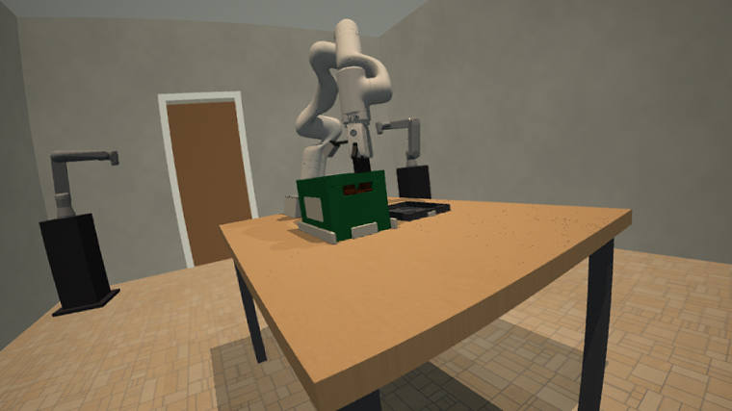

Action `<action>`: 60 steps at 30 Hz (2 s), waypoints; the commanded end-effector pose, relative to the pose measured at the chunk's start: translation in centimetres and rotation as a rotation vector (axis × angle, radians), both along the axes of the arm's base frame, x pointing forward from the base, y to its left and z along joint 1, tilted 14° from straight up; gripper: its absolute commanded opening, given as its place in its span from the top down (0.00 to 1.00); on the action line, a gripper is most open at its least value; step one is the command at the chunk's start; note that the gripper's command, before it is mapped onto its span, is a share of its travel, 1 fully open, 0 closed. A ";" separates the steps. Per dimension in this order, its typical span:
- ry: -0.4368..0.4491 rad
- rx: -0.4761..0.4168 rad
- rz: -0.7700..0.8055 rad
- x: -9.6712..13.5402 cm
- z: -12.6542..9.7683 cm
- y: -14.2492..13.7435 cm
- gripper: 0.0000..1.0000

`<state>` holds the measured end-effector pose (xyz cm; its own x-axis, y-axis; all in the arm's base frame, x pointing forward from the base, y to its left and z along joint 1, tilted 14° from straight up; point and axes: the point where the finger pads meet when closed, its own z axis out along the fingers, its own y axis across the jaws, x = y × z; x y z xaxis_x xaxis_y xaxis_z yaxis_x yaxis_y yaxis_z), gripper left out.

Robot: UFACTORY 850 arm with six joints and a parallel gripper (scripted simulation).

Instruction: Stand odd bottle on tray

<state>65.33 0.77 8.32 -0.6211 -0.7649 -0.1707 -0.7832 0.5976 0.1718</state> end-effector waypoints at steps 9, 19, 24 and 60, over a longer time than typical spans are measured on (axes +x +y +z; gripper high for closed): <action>-0.002 0.000 0.000 0.2 2.8 -0.7 0.35; -0.002 0.000 0.000 0.3 6.1 -1.5 0.35; -0.002 0.000 0.000 0.3 6.8 -1.7 0.35; -0.002 0.000 0.000 0.3 7.7 -1.9 1.00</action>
<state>65.56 -1.11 15.92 -0.6211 -0.7649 -0.1708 -0.7832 0.5976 0.1717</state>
